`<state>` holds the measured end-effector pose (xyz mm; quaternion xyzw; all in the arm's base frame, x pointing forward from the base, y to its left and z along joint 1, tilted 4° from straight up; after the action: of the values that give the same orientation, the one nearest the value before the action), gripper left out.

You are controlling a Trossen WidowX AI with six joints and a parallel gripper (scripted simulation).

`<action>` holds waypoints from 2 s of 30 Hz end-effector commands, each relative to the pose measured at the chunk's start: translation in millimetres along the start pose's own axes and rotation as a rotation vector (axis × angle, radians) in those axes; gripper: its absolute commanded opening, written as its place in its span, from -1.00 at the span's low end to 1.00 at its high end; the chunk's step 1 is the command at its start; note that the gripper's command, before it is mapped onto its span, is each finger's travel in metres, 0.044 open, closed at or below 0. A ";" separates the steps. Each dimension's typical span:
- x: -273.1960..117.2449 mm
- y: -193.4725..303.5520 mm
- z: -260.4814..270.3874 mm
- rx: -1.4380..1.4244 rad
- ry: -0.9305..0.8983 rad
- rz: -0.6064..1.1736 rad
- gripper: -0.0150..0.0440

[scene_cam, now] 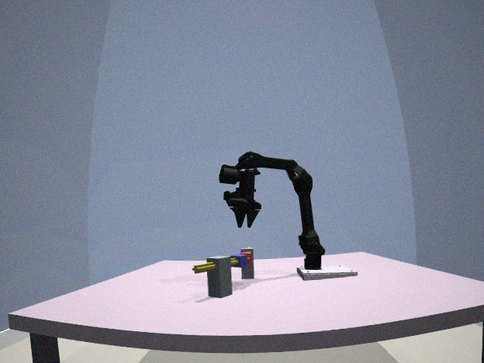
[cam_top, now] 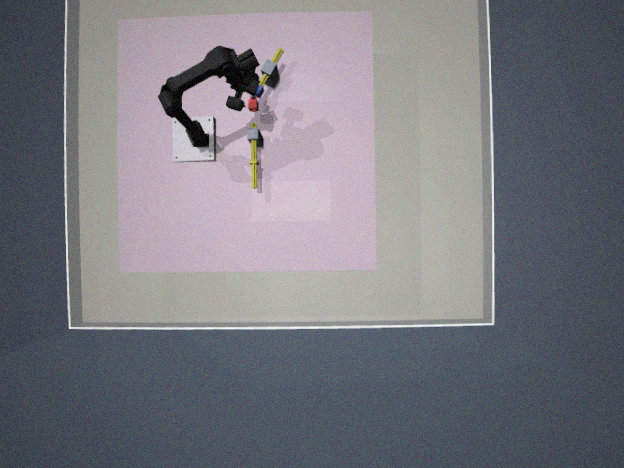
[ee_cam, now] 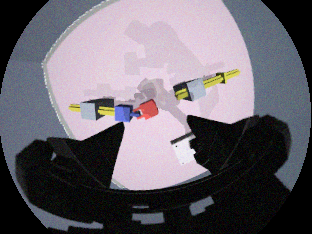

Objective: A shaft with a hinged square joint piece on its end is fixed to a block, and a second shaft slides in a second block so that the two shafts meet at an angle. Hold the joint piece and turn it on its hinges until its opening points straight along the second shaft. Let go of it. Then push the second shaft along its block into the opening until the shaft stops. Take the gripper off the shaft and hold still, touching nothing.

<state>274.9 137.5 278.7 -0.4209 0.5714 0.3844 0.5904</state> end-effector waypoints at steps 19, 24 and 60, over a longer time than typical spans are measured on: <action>4.4 -16.0 -25.3 0.179 -0.064 0.087 1.00; 11.1 -22.6 -37.1 0.302 -0.088 0.134 1.00; 57.2 -51.5 -114.0 1.225 -0.216 0.515 1.00</action>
<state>286.5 11.3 226.7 0.1736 0.7048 0.1620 0.6685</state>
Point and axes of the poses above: the point midway between the two fingers, 35 mm back from their tips, its own x axis out along the fingers, its own z axis across the jaws, y = z × x, the point moved 7 cm from there along -x, back along the fingers, and after that the axes turned 3 degrees about x, right-handed, at the moved point
